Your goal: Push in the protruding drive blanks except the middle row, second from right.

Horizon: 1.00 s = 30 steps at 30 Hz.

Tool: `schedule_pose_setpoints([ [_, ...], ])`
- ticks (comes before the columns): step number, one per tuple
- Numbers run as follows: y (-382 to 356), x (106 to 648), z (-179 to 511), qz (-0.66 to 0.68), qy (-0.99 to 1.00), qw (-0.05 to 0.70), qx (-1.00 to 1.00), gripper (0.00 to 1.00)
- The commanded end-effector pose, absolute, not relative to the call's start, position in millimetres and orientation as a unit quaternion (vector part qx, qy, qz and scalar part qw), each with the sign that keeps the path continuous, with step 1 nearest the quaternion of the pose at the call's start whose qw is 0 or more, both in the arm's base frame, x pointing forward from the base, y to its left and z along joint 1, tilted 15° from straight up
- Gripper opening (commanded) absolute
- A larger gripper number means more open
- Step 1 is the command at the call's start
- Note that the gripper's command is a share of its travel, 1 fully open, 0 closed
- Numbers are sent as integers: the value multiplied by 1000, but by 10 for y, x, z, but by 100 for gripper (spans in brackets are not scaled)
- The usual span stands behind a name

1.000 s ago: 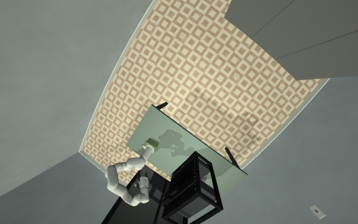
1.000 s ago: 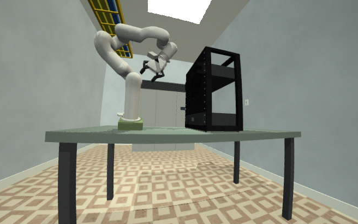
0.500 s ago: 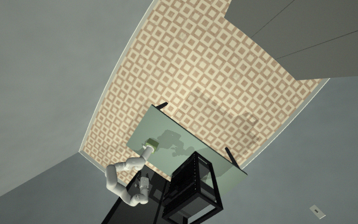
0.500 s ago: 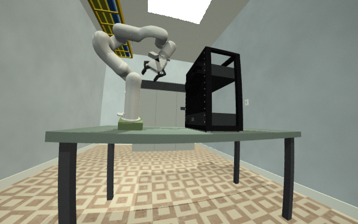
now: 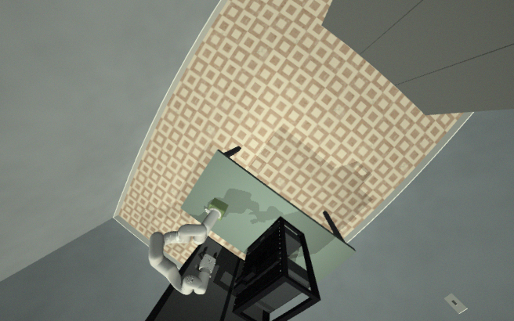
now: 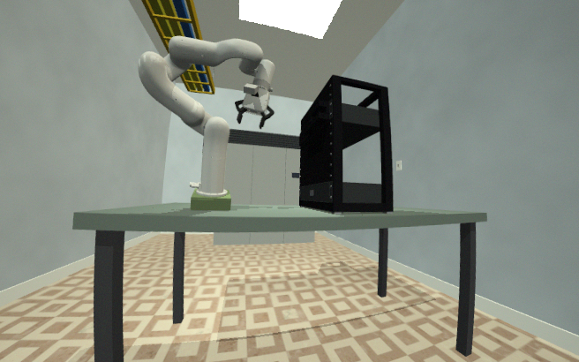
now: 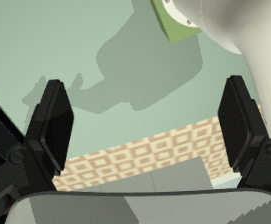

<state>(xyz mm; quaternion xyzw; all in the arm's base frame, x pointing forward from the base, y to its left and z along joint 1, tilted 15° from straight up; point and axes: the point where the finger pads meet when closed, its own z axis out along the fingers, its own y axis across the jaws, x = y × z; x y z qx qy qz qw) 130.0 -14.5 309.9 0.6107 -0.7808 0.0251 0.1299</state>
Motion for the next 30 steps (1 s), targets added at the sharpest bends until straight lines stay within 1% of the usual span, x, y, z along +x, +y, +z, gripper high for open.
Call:
schedule_pose_setpoints([
  [1, -64, 1486, 3116, 84, -774, 87, 621, 100],
  [13, 140, 1866, 3177, 195, -746, -17, 636, 100],
  [15, 140, 1866, 3177, 195, -746, -17, 636, 100],
  [18, 203, 1994, 3182, 238, -732, -49, 636, 100],
  [30, 407, 2335, 3252, 332, -685, -145, 632, 100],
])
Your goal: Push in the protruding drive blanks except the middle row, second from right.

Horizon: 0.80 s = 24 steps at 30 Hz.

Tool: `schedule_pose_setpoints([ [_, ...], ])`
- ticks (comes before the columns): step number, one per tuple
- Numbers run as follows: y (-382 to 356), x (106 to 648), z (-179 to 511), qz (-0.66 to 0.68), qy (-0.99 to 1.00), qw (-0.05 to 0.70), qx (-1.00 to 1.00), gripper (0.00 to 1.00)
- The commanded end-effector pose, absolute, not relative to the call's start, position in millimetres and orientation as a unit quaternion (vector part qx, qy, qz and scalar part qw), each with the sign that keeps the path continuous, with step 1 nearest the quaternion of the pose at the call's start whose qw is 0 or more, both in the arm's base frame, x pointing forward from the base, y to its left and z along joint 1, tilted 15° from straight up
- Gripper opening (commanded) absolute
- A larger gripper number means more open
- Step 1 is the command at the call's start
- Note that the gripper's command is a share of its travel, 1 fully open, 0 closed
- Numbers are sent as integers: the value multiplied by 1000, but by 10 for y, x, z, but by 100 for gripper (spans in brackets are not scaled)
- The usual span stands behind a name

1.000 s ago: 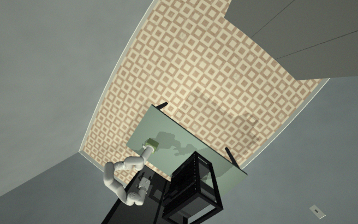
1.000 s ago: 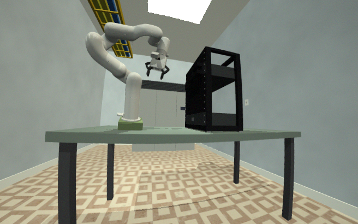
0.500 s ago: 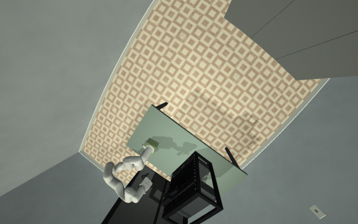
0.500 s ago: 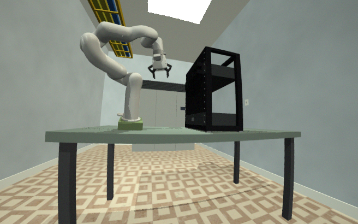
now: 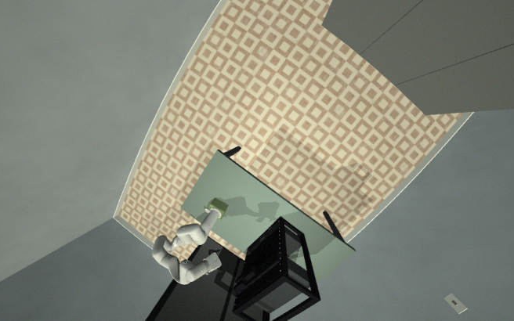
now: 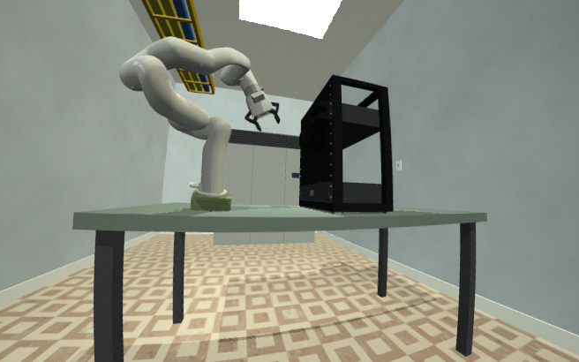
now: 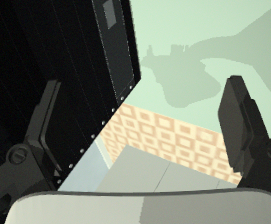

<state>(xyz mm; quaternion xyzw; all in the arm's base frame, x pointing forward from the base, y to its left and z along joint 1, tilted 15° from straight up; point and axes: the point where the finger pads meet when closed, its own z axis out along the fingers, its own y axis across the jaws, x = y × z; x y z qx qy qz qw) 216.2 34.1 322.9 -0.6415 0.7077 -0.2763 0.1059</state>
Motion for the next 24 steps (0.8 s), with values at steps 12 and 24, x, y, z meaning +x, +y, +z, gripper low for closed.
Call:
schedule_pose_setpoints([
  [12, 584, 2650, 3297, -420, 627, 231, -614, 100],
  [24, 748, 2953, 3358, -497, 562, 311, -583, 100],
])
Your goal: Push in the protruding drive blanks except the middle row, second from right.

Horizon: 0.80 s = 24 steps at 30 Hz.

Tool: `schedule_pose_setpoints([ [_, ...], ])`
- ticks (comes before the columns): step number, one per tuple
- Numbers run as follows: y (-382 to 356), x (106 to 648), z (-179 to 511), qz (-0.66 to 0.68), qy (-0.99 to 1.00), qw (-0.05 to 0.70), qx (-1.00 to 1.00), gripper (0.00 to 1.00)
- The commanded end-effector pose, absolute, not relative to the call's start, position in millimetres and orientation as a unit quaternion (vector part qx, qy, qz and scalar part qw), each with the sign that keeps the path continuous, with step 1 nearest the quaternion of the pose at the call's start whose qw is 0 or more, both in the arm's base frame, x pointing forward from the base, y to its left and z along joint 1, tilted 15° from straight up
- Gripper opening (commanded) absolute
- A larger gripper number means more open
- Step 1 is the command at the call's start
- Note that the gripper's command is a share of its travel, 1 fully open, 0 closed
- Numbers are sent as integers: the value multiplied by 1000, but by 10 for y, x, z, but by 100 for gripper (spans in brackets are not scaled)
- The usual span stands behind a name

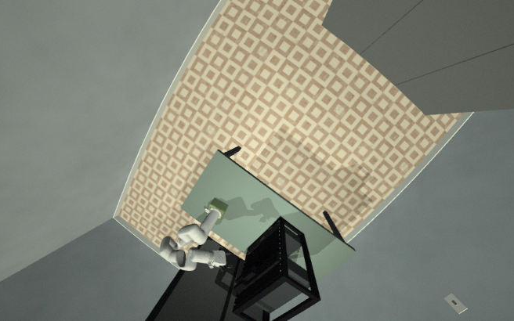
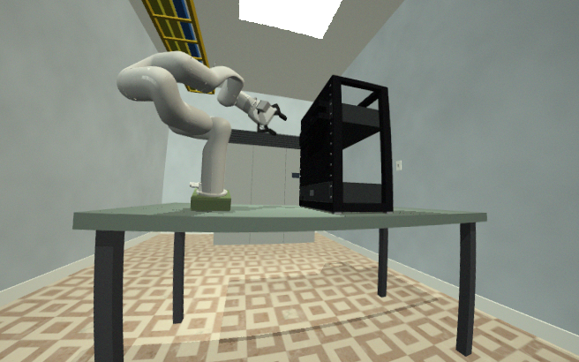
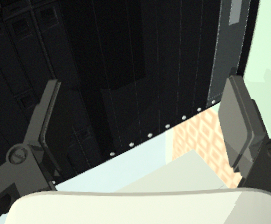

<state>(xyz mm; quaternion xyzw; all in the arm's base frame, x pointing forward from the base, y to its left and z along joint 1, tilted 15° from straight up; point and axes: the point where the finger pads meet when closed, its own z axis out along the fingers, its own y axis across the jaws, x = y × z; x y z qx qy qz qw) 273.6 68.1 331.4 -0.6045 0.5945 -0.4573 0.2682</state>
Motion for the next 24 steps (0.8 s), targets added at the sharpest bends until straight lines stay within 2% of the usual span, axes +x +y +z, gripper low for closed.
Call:
schedule_pose_setpoints([
  [1, 763, 2985, 3366, -504, 556, 318, -579, 100],
  [10, 863, 3185, 3410, -549, 507, 366, -555, 100],
  [24, 929, 3334, 3411, -580, 468, 397, -536, 100],
])
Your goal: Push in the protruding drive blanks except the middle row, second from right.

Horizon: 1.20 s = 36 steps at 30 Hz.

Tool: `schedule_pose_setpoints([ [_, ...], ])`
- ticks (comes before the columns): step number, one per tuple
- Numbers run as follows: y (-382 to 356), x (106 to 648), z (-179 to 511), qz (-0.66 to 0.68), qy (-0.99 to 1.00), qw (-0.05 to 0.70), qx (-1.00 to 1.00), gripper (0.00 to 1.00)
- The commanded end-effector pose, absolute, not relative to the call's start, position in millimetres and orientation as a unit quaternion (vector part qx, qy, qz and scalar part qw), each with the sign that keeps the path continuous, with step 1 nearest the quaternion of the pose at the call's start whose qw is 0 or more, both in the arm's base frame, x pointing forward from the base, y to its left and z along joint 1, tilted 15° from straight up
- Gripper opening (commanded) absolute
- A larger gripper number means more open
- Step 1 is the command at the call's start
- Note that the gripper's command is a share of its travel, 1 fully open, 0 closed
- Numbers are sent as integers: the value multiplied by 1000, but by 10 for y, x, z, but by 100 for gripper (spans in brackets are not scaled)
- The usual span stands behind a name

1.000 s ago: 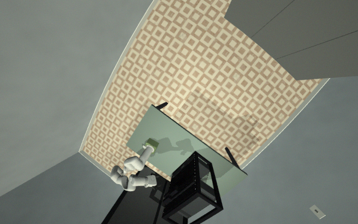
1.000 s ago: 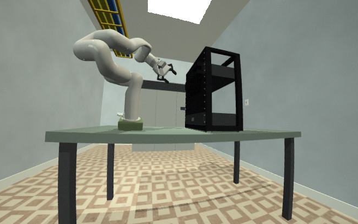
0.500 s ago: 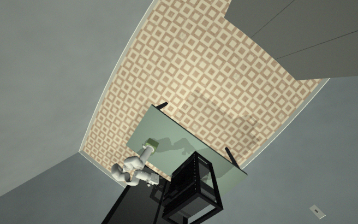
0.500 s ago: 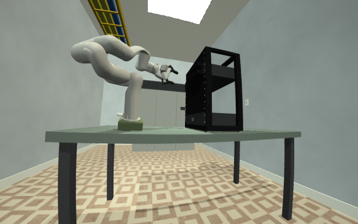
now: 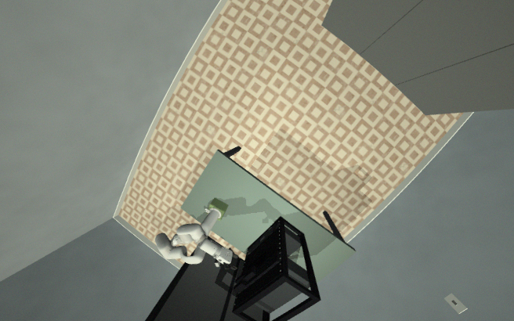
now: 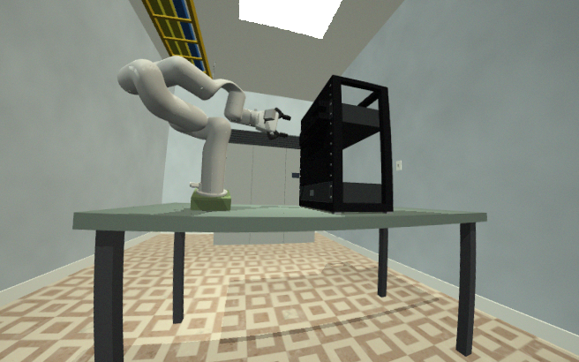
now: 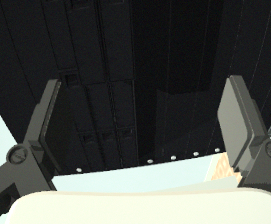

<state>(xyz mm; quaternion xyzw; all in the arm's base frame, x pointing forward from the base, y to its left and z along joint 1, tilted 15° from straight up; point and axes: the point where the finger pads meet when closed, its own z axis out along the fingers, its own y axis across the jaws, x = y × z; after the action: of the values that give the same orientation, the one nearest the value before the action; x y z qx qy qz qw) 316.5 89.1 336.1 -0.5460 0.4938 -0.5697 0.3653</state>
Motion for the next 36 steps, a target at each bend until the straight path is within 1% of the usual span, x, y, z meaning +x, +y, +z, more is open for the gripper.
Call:
schedule_pose_setpoints([
  [1, 935, 3343, 3412, -581, 466, 399, -535, 100],
  [16, 988, 3406, 3420, -591, 446, 417, -528, 100],
  [36, 995, 3413, 3421, -591, 443, 419, -527, 100],
])
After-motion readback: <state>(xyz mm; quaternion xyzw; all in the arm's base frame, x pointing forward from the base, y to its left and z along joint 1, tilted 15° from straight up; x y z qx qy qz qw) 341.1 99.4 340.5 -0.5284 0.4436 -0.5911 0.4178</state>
